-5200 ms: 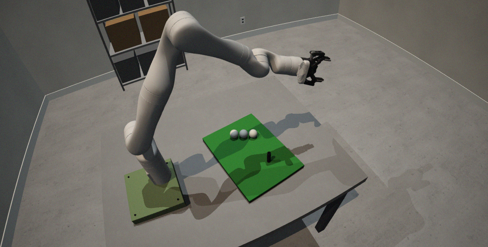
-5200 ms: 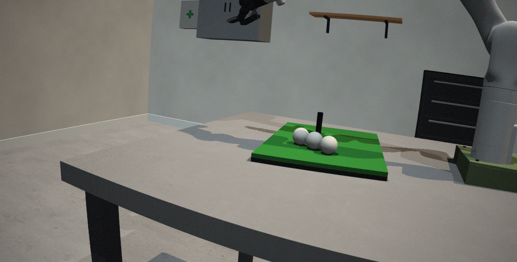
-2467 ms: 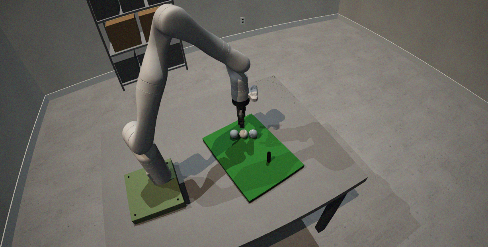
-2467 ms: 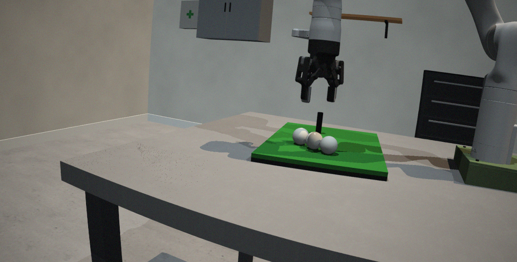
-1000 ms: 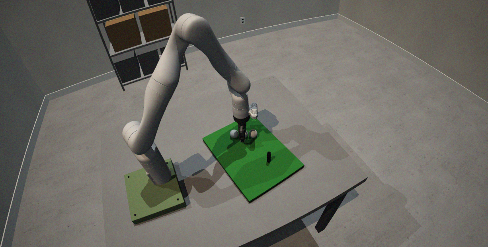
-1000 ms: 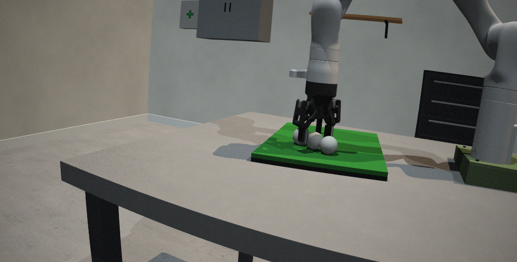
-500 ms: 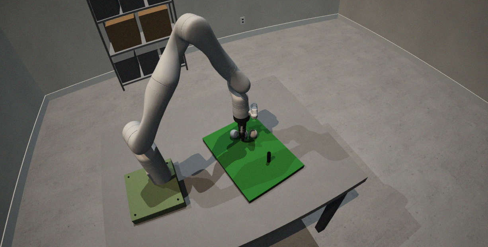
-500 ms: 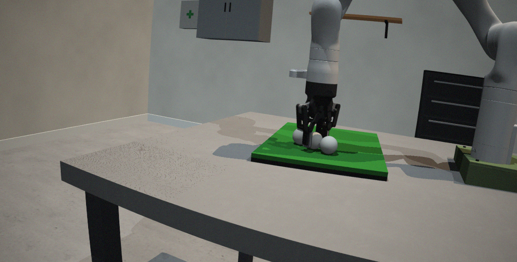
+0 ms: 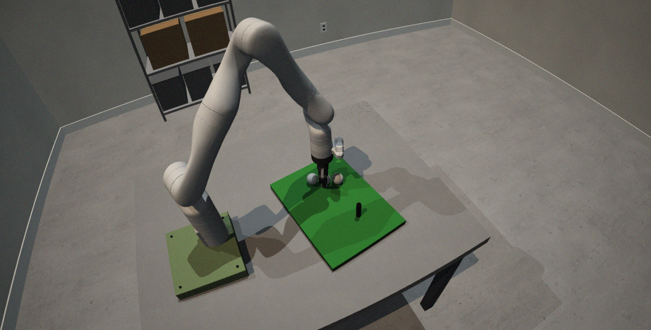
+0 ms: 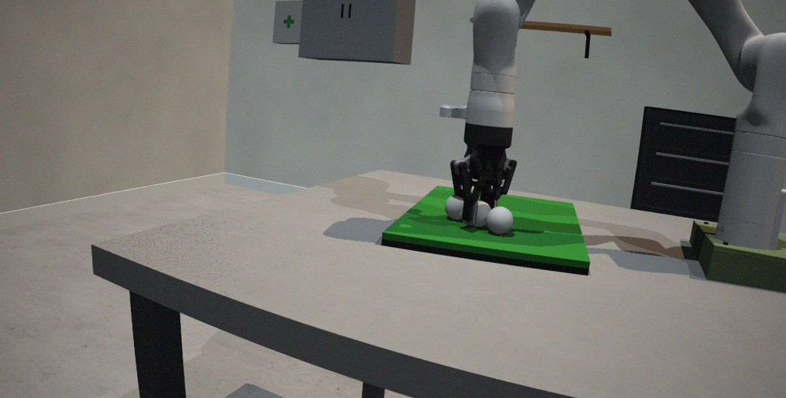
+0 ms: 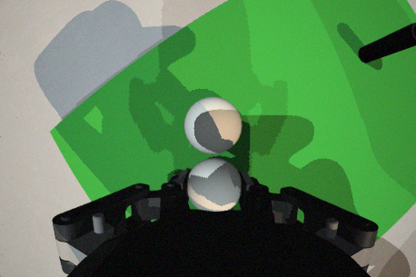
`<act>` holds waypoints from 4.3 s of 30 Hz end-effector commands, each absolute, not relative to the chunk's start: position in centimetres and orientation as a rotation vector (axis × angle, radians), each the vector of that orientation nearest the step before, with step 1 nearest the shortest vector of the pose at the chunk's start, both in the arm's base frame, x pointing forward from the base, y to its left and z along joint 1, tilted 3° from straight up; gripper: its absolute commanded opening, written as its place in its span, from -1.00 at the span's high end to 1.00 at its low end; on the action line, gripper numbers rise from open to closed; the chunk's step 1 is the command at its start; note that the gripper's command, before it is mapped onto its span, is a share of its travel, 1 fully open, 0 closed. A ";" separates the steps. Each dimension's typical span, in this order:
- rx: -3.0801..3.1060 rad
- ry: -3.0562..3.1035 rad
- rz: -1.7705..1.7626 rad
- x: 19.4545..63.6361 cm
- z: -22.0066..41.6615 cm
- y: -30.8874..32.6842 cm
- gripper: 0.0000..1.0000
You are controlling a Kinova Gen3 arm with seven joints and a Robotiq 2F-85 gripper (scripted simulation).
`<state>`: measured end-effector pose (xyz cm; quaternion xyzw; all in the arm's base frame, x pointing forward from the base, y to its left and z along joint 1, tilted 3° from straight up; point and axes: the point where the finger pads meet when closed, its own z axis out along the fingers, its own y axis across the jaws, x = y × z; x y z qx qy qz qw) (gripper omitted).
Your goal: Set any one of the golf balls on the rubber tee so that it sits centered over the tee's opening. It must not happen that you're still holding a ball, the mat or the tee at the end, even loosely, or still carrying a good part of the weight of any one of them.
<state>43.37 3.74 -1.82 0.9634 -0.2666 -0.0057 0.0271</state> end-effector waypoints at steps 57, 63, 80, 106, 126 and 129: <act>2.977 -0.822 -0.014 46.4 15.2 -14.4 1.00; 2.977 -0.822 -0.015 46.4 14.6 -14.4 1.00; 2.976 -0.823 -0.015 46.1 7.1 -14.8 1.00; 2.976 -0.822 -0.015 46.2 5.3 -14.9 1.00; 2.976 -0.822 -0.015 46.2 5.3 -14.9 -1.00; 2.976 -0.822 -0.015 46.2 5.3 -14.9 -1.00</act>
